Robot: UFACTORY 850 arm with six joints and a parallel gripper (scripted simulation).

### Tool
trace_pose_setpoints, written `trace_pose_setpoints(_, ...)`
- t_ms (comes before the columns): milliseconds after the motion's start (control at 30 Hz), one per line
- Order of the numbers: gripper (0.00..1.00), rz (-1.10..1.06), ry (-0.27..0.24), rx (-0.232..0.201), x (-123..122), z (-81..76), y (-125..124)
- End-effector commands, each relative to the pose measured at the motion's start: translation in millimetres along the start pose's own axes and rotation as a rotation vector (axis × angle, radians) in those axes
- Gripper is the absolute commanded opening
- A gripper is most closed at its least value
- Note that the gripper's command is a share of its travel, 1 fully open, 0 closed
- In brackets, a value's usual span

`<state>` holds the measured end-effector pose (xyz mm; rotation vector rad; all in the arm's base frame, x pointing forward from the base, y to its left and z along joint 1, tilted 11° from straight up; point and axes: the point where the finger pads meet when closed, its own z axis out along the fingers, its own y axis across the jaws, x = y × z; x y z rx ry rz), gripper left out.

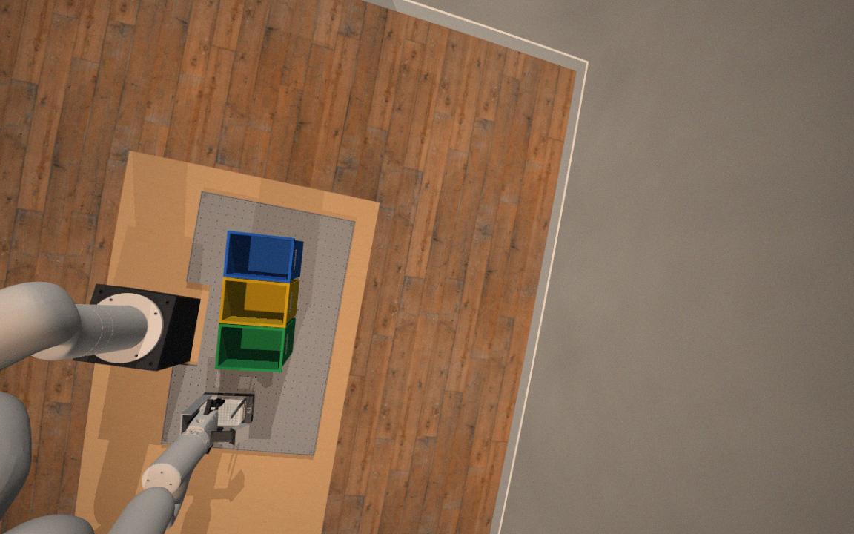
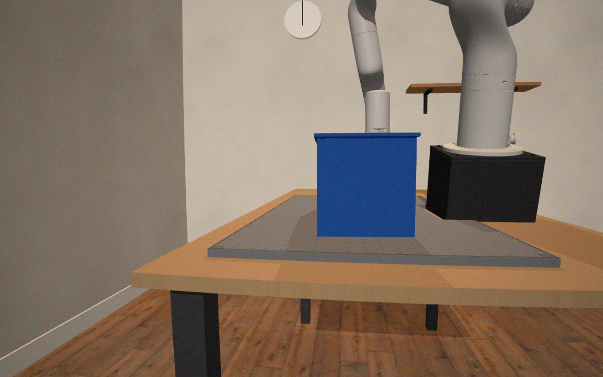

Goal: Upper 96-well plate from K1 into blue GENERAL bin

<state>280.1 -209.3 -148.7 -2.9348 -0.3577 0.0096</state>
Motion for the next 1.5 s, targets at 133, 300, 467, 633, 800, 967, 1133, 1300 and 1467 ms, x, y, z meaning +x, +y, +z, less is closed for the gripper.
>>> trace_pose_setpoints(133,1.0,0.0,0.001,-0.002,0.4,3.6,0.6)
trace_pose_setpoints(300,1.0,0.0,0.001,-0.002,0.4,6.9,0.6)
trace_pose_setpoints(467,1.0,0.0,0.001,-0.002,0.4,9.6,0.6)
trace_pose_setpoints(633,1.0,0.0,0.001,-0.002,0.4,9.6,0.6)
trace_pose_setpoints(800,1.0,0.0,0.001,-0.002,0.4,9.6,0.6)
trace_pose_setpoints(967,1.0,0.0,0.001,-0.002,0.4,9.6,0.6)
trace_pose_setpoints(1133,0.0,0.0,0.001,-0.002,0.3,9.0,0.6)
trace_pose_setpoints(1300,0.0,0.0,0.001,-0.002,0.3,9.0,0.5)
trace_pose_setpoints(1467,0.0,0.0,0.001,-0.002,0.3,9.0,0.5)
